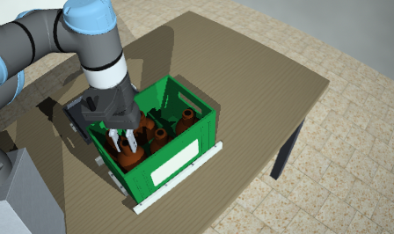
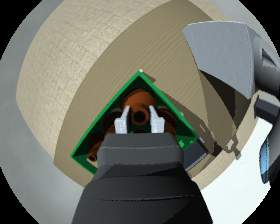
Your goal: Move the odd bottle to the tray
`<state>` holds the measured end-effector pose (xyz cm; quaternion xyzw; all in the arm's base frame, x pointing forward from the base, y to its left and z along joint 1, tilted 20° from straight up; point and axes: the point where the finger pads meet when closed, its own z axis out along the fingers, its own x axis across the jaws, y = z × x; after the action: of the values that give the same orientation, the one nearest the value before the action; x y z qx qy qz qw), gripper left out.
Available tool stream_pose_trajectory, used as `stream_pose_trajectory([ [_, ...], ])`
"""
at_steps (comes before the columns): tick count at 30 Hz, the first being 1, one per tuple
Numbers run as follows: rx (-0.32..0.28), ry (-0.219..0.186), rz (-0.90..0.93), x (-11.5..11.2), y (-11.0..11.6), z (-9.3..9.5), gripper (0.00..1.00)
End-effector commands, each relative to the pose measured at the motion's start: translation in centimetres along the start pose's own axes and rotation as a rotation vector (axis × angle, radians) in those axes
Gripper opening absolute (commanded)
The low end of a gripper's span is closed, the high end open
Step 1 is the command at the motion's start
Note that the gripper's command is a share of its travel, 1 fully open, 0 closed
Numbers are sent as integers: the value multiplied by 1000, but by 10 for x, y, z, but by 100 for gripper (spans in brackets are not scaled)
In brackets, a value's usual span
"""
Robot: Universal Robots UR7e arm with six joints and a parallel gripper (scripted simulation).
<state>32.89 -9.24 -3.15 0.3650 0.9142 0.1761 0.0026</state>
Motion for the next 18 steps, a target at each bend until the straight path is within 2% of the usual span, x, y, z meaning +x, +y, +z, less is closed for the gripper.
stream_pose_trajectory([
  [1,0,-1,0,0,0,-5,0],
  [18,0,-1,0,0,0,-22,0],
])
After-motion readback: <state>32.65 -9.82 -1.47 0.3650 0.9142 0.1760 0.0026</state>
